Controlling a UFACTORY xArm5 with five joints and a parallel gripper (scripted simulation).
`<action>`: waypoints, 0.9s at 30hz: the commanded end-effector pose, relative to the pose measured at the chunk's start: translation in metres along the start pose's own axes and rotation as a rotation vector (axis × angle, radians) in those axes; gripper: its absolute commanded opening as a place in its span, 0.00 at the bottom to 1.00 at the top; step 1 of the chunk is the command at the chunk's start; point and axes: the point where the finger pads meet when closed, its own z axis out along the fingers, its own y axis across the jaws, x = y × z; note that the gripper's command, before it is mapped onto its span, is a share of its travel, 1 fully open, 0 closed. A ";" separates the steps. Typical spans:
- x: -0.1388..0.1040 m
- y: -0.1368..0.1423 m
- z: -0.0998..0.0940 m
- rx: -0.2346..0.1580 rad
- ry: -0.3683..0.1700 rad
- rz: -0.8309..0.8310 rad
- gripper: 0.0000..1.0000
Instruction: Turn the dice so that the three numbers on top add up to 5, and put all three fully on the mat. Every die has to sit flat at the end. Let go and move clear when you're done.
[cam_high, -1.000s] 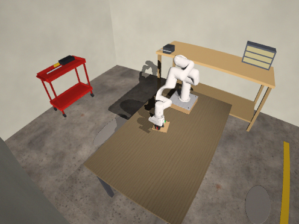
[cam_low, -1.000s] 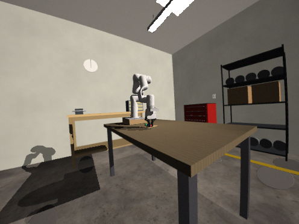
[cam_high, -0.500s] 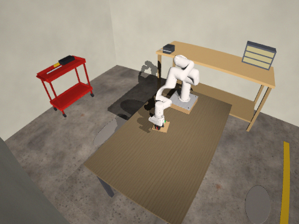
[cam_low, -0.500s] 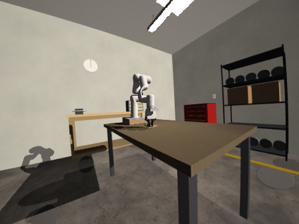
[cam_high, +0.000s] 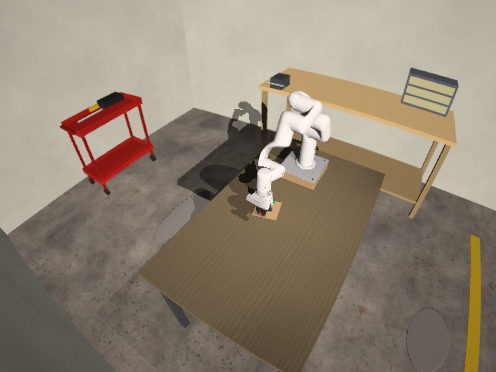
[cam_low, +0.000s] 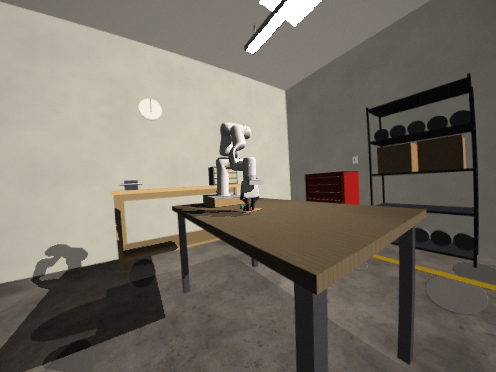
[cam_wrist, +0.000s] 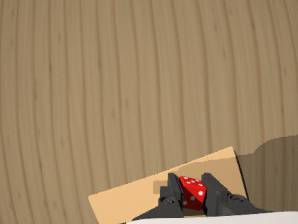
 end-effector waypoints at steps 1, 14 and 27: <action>0.001 0.000 -0.001 0.000 0.004 0.000 0.28; 0.001 0.000 -0.001 0.000 0.004 0.000 0.36; 0.001 0.001 -0.019 0.000 0.004 0.000 0.36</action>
